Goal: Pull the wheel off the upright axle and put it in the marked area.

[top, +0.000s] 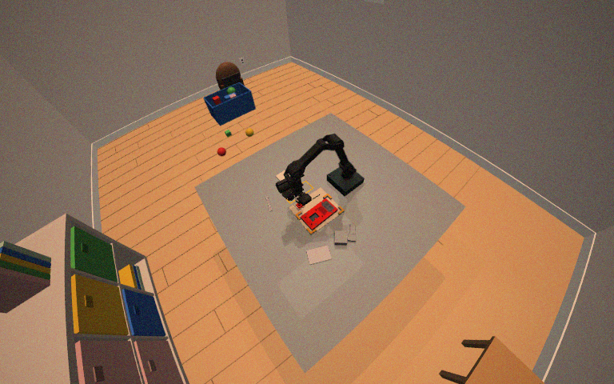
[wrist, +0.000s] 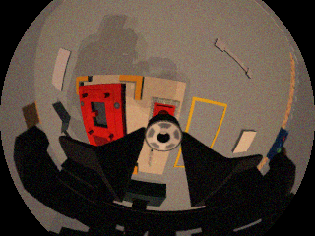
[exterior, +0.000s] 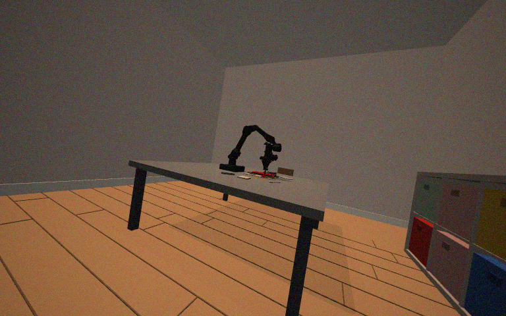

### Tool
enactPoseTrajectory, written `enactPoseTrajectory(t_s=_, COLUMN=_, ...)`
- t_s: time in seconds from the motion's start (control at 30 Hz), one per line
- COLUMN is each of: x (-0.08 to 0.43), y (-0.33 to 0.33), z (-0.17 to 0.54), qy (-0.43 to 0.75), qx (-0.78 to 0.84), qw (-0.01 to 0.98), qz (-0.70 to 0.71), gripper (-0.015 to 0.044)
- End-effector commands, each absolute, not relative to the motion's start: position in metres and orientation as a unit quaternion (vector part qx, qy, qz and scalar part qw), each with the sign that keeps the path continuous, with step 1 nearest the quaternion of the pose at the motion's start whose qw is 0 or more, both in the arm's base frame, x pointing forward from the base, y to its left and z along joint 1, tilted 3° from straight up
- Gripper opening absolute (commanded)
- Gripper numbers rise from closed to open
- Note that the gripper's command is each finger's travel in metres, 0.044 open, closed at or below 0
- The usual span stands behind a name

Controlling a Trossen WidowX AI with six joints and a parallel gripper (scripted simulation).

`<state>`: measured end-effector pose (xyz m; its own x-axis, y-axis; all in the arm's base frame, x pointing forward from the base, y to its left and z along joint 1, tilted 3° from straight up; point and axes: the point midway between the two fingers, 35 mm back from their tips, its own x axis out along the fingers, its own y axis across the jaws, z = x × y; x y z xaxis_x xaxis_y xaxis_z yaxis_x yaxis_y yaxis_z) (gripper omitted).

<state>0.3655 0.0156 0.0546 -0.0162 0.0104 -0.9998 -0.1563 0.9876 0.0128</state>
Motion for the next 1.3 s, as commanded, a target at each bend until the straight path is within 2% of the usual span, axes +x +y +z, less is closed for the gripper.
enactPoseTrajectory(t_s=0.0, x=0.367, y=0.015, z=0.063, qy=0.709, qx=-0.051, qw=0.701, qz=0.059, gripper=0.0000)
enactPoseTrajectory(t_s=0.4, x=0.364, y=0.013, z=0.083, qy=0.710, qx=-0.051, qw=0.700, qz=0.059, gripper=0.0000)
enactPoseTrajectory(t_s=1.27, x=0.326, y=-0.081, z=0.089, qy=0.710, qx=-0.054, qw=0.700, qz=0.056, gripper=0.0000)
